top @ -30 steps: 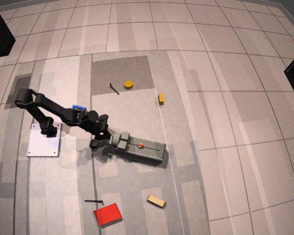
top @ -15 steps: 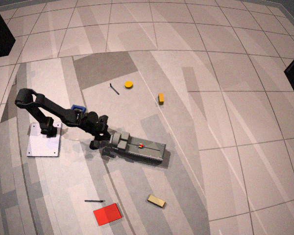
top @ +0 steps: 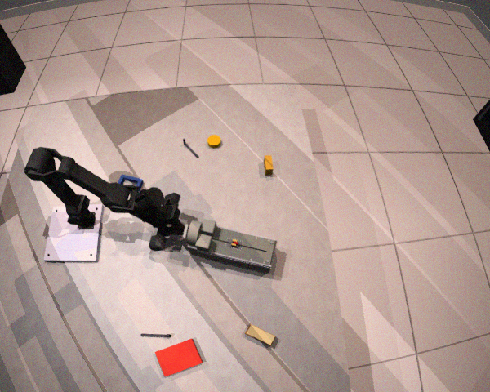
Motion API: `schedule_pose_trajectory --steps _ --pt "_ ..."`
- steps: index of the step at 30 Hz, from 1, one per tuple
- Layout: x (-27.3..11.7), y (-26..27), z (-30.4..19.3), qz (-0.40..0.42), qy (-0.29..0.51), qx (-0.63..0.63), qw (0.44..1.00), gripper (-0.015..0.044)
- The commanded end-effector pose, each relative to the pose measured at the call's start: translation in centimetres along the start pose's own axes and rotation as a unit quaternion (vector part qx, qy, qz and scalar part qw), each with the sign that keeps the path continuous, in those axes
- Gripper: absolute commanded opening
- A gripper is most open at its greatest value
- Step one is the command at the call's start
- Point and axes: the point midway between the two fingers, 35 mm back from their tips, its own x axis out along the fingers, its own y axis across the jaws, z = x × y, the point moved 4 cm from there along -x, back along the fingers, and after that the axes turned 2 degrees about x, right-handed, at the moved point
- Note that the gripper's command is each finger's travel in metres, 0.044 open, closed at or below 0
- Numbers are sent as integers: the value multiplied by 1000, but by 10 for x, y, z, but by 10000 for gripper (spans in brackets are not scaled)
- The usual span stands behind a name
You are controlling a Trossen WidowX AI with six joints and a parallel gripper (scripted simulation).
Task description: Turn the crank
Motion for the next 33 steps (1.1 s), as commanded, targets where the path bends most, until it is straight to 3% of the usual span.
schedule_pose_trajectory --steps 1,33 --pt "2 -8 -2 -13 3 3 1000 0" --pt "2 -15 -1 -13 3 2 1000 0"
